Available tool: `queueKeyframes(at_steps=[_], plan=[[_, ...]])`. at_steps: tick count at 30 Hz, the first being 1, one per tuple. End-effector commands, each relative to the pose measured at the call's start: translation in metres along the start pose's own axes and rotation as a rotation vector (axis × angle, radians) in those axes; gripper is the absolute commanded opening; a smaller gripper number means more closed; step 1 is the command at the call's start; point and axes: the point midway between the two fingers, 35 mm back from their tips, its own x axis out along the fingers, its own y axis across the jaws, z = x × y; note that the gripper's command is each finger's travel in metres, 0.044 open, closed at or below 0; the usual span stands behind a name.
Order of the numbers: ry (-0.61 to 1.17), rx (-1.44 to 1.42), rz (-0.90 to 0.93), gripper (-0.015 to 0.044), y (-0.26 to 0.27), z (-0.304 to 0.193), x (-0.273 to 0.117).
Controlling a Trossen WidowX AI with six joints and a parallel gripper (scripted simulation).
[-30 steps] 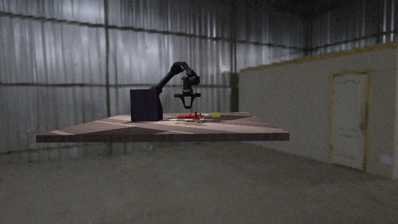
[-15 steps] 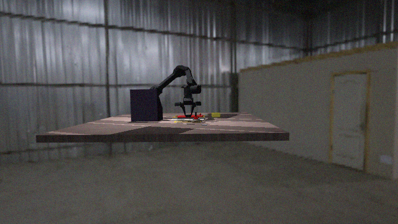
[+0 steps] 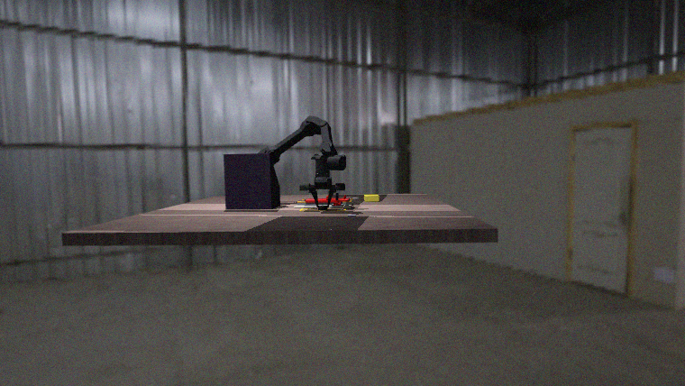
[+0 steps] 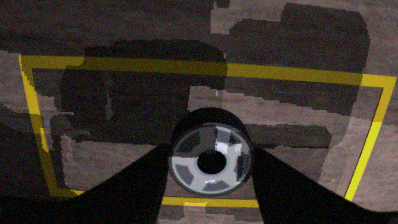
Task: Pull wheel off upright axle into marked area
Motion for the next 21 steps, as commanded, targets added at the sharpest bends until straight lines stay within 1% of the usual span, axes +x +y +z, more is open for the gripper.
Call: queueKeyframes(at_steps=[1, 3, 4, 11, 15, 16, 17, 20, 21], plan=[[0.000, -0.002, 0.000, 0.0236, 0.000, 0.000, 0.000], [0.000, -0.002, 0.000, 0.0289, 0.000, 0.000, -0.002], [-0.001, -0.001, 0.001, 0.0300, 0.001, 0.000, -0.006], [-0.002, 0.006, 0.010, 0.0300, 0.000, 0.001, -0.059], [-0.001, 0.006, 0.010, 0.0300, 0.000, 0.001, -0.060], [0.001, 0.014, 0.013, 0.0326, -0.002, 0.001, -0.054], [0.000, 0.012, 0.012, 0.0352, -0.006, 0.000, -0.058], [-0.007, 0.003, 0.007, 0.0431, -0.031, -0.010, -0.077], [-0.008, 0.003, 0.006, 0.0440, -0.041, -0.014, -0.083]])
